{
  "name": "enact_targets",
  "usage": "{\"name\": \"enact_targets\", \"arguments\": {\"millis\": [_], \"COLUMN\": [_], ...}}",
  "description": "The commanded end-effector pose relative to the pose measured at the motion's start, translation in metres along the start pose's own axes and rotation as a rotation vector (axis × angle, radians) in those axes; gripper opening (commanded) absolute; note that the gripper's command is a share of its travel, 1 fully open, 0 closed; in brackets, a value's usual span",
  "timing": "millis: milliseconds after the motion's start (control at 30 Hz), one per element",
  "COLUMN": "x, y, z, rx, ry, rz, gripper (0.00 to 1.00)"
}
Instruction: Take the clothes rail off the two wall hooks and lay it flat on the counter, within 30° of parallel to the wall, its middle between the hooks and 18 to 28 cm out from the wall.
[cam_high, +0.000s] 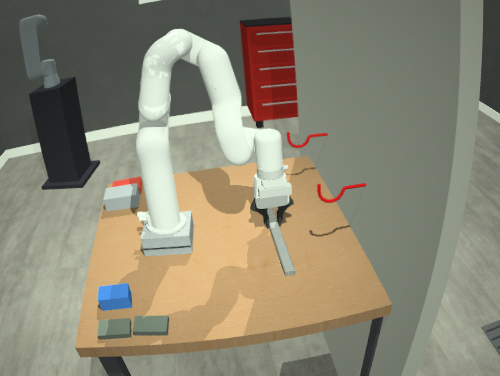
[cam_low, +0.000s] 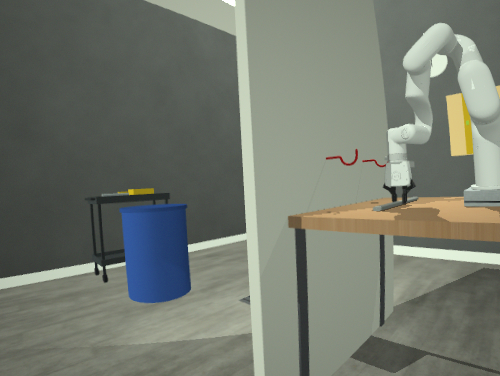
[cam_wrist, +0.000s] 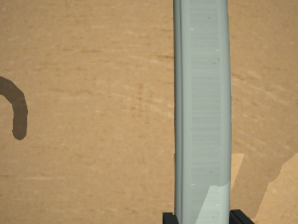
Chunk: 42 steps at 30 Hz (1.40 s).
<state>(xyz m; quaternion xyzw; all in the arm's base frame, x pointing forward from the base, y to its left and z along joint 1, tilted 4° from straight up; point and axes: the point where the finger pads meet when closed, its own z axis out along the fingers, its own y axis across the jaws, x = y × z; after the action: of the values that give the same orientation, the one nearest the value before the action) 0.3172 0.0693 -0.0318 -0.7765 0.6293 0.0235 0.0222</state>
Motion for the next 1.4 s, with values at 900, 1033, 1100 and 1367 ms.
{"name": "enact_targets", "arguments": {"millis": [900,1033,1100,1367], "x": [0.0,0.0,0.0,0.0], "y": [-0.001,-0.001,-0.001,-0.001], "z": [-0.001,-0.001,-0.001,-0.011], "rx": [0.003,0.003,0.003,0.003], "ry": [0.0,0.0,0.0,0.0], "rz": [0.0,0.0,0.0,0.0], "gripper": [1.0,1.0,1.0,1.0]}}
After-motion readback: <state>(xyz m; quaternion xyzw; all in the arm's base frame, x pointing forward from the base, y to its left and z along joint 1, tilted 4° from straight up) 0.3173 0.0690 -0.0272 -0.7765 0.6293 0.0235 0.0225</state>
